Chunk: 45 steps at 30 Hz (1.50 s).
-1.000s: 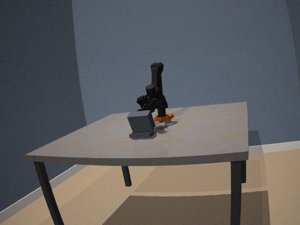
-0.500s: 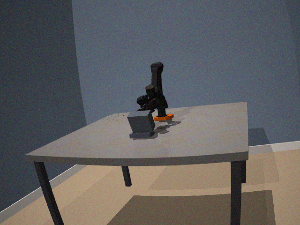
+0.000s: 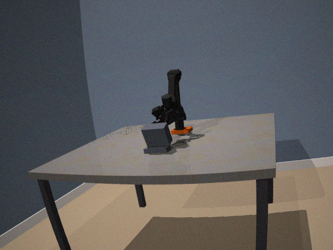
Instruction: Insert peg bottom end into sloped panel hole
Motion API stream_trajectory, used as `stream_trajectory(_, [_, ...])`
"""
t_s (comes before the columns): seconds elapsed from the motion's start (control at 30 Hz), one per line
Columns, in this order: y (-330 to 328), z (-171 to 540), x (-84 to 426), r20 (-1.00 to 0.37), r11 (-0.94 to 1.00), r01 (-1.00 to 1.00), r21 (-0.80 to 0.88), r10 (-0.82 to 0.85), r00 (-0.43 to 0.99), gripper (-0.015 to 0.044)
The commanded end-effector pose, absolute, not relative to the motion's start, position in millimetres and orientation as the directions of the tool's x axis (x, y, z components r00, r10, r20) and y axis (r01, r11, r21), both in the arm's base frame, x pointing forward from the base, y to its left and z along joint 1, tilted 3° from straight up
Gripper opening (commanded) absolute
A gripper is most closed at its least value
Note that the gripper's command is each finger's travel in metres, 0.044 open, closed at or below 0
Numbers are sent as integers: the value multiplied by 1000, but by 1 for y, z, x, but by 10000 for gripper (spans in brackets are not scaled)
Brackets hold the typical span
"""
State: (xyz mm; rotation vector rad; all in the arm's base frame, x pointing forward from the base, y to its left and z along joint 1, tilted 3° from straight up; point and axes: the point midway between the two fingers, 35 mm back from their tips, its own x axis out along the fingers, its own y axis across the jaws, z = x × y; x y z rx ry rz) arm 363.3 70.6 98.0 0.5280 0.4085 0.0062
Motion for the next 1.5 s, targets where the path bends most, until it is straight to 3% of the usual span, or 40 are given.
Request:
stream_trajectory(0.0, [70, 98, 362, -379, 866, 99, 490, 109, 919, 440])
stream_trajectory(1.47, [68, 118, 334, -376, 866, 95, 490, 112, 920, 440])
